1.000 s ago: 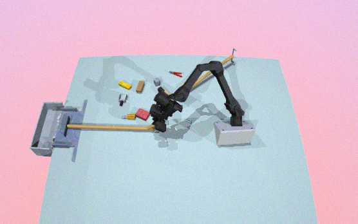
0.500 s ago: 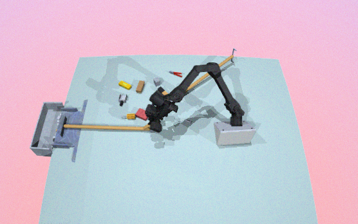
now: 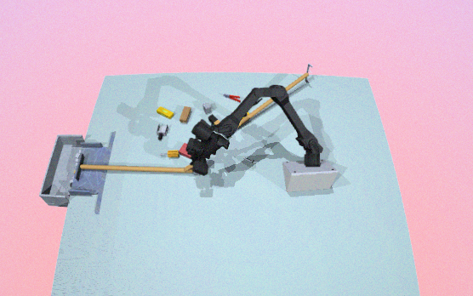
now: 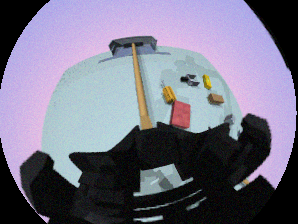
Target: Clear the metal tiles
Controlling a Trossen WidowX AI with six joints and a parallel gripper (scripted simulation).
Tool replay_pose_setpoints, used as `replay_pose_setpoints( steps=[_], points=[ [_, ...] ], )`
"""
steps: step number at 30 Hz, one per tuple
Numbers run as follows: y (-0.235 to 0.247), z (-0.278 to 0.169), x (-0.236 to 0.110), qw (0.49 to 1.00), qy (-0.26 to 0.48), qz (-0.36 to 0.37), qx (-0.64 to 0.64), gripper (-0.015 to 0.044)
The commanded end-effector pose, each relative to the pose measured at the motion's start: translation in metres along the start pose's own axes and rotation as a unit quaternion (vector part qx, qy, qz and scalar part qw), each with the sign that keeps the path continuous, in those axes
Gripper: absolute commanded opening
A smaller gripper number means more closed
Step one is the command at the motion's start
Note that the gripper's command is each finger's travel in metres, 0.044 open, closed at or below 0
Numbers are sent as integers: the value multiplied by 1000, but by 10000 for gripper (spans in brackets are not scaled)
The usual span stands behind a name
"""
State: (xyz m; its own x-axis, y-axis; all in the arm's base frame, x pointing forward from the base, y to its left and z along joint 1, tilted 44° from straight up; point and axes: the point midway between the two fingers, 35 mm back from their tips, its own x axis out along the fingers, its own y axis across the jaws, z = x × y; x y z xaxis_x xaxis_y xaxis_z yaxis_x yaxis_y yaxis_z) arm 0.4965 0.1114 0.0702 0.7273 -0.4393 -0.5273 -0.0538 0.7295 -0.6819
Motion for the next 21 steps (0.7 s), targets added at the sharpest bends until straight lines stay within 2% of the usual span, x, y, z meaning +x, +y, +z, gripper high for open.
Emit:
replay_pose_setpoints(
  steps=[1,15,21],
  points=[
    [-1,12,2,1000,-8,1,3,0],
    [1,26,16,1000,-8,1,3,0],
    [2,17,13,1000,-2,0,0,0]
  ],
)
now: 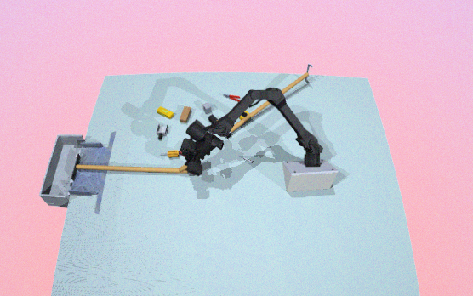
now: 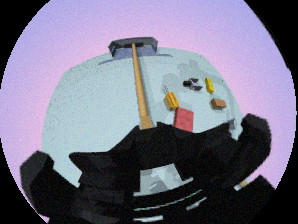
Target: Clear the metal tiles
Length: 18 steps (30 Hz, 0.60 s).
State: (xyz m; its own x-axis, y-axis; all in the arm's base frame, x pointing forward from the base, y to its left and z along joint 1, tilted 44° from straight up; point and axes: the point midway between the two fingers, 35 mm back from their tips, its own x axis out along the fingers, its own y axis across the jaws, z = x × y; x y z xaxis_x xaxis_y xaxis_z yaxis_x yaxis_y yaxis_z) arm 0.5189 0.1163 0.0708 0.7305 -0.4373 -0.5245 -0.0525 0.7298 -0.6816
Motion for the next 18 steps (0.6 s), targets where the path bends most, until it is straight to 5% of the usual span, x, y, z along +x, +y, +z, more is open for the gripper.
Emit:
replay_pose_setpoints(
  steps=[1,18],
  points=[
    [0,-1,0,1000,0,0,0,0],
    [0,0,0,1000,-2,0,0,0]
  ],
)
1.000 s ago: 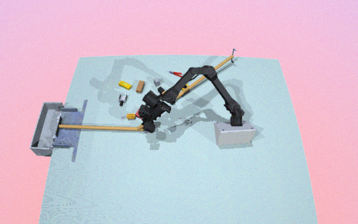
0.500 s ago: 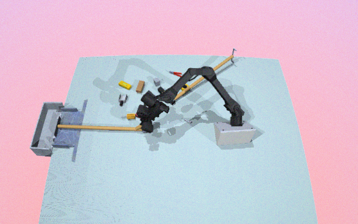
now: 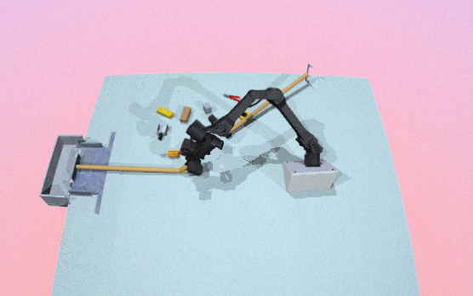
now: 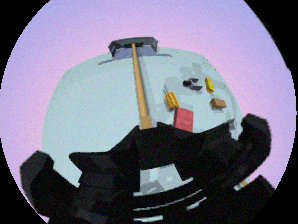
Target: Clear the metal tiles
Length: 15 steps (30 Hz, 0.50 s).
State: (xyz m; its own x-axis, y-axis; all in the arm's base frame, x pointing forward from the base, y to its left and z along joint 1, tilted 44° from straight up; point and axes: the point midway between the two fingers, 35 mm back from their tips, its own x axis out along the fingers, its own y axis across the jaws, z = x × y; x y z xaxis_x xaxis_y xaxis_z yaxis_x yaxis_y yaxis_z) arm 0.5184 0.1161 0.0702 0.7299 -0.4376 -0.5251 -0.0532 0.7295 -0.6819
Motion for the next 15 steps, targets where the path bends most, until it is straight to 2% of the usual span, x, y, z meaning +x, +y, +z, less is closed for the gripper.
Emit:
replay_pose_setpoints(
  steps=[1,15],
  points=[
    [0,1,-1,1000,-3,0,1,0],
    [2,-11,-17,1000,-2,2,1,0]
  ],
)
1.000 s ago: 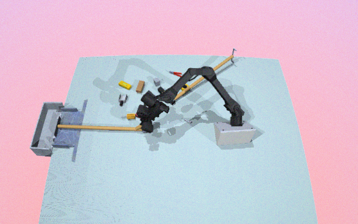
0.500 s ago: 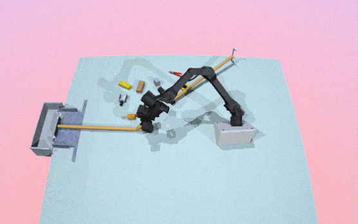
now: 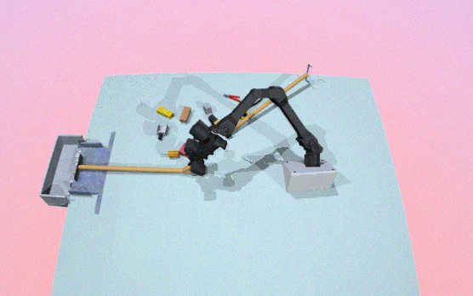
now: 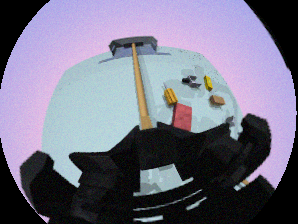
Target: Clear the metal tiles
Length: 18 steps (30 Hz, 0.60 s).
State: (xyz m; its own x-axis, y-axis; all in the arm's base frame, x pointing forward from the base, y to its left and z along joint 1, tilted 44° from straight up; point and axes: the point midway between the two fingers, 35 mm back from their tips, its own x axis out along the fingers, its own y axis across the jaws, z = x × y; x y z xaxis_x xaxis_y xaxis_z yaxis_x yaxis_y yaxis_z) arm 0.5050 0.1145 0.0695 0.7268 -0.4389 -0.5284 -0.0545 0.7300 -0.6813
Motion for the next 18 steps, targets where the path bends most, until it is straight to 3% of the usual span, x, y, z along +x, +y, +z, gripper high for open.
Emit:
replay_pose_setpoints(
  steps=[1,18],
  points=[
    [2,-2,-10,1000,-5,1,1,0],
    [4,-19,-29,1000,-4,2,1,0]
  ],
)
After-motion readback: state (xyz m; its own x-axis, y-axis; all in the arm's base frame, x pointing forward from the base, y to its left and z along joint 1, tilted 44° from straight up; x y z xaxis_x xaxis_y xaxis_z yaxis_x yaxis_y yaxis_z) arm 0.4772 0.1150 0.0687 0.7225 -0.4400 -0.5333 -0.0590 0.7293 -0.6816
